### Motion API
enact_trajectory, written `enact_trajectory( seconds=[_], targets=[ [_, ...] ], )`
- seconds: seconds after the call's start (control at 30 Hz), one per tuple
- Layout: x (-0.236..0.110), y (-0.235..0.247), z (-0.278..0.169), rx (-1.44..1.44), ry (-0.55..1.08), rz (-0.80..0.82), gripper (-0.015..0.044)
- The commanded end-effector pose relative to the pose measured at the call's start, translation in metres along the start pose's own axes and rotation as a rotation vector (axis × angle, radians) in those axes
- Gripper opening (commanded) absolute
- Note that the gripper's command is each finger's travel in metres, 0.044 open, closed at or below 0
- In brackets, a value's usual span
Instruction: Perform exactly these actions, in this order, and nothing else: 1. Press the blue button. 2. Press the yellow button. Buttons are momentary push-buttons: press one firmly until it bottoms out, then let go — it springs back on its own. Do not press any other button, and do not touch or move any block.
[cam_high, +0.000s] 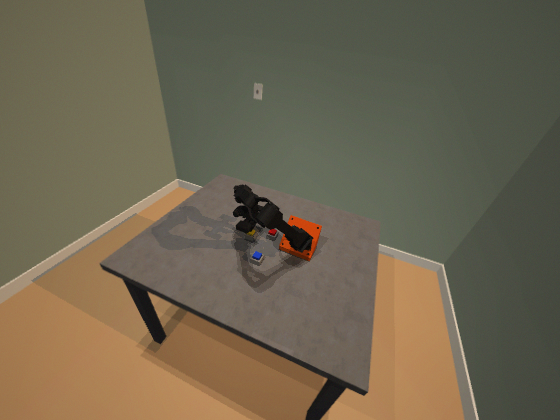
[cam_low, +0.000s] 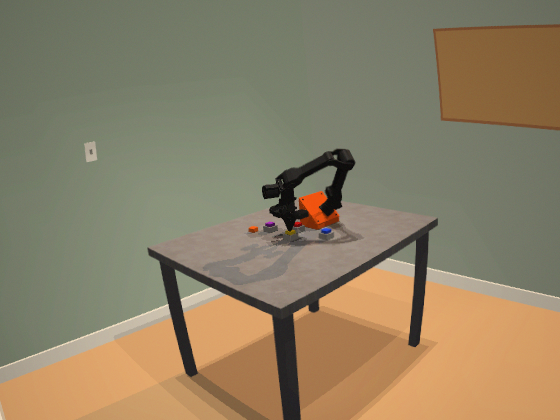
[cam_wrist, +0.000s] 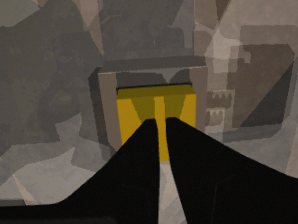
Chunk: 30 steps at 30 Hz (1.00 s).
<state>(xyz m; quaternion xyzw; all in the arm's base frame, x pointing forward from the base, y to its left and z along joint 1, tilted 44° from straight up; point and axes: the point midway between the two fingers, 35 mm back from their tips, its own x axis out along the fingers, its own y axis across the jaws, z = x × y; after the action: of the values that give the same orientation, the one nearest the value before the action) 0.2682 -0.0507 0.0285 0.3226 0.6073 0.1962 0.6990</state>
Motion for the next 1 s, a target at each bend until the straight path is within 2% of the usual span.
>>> enact_trajectory(
  seconds=[0.0,0.73,0.87,0.97],
  targets=[
    [0.006,0.001,-0.002,0.004,0.005,0.005,0.002],
    [0.006,0.001,-0.002,0.004,0.005,0.005,0.002],
    [-0.024,0.001,-0.001,0.004,0.005,0.003,0.002],
    [-0.026,0.001,-0.001,0.004,0.005,0.003,0.002]
  ],
)
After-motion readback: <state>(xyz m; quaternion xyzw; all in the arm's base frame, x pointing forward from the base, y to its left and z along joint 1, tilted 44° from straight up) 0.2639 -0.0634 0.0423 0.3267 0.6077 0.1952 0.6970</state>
